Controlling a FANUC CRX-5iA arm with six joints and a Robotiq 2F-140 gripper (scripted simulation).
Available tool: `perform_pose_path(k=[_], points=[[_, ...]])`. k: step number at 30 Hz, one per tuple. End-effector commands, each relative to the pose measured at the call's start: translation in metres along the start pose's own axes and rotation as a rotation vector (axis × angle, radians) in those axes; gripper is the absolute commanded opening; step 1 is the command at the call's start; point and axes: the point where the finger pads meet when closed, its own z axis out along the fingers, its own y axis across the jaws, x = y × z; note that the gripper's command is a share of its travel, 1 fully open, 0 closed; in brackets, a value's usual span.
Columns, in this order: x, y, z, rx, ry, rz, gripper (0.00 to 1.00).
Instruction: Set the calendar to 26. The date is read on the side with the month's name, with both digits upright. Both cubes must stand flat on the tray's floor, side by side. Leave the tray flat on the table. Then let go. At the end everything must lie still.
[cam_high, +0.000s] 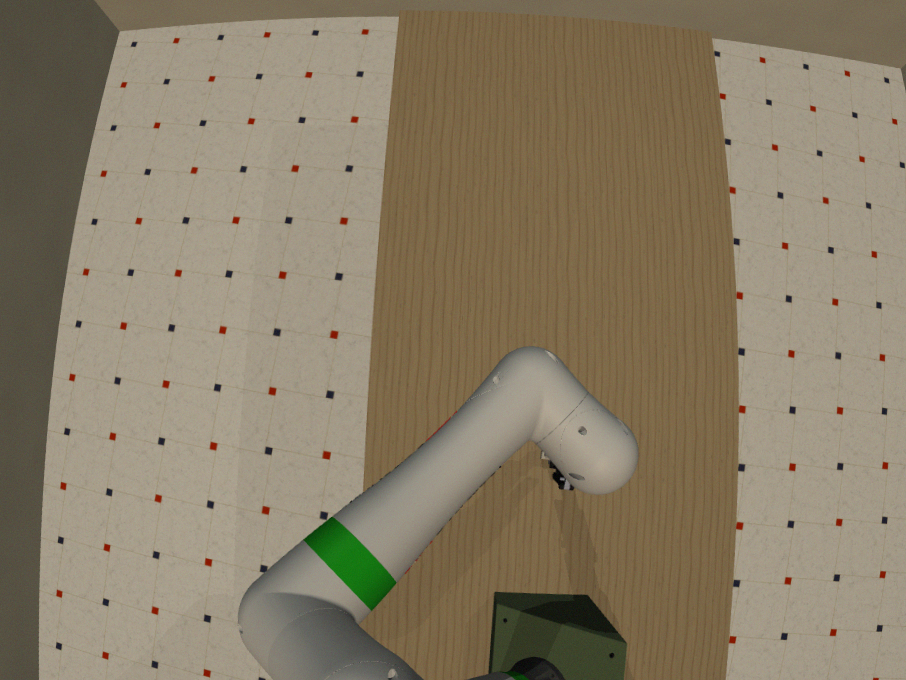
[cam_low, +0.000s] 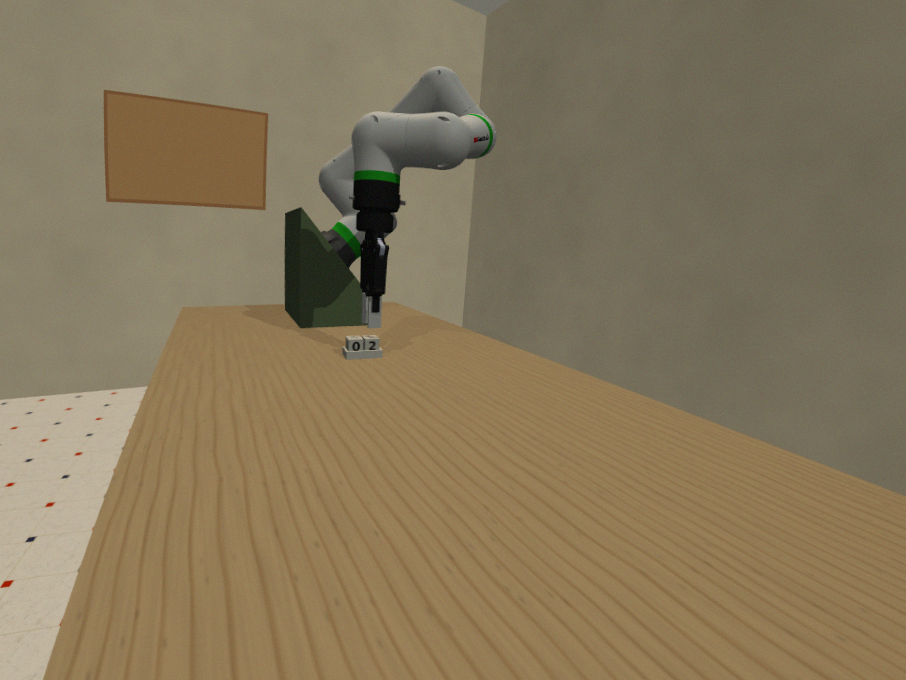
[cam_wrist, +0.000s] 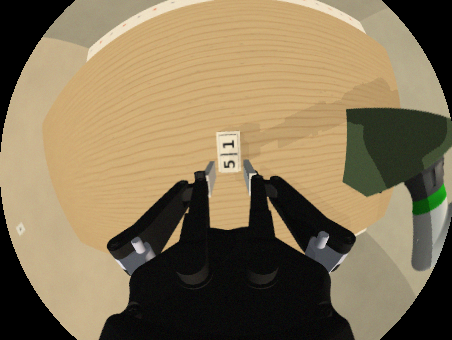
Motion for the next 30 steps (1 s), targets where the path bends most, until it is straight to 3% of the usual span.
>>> perform_pose_path(k=[1,30], points=[[0.0,0.0,0.004,0.0,0.0,0.0,0.29],[0.0,0.0,0.016,0.0,0.0,0.0,0.29]])
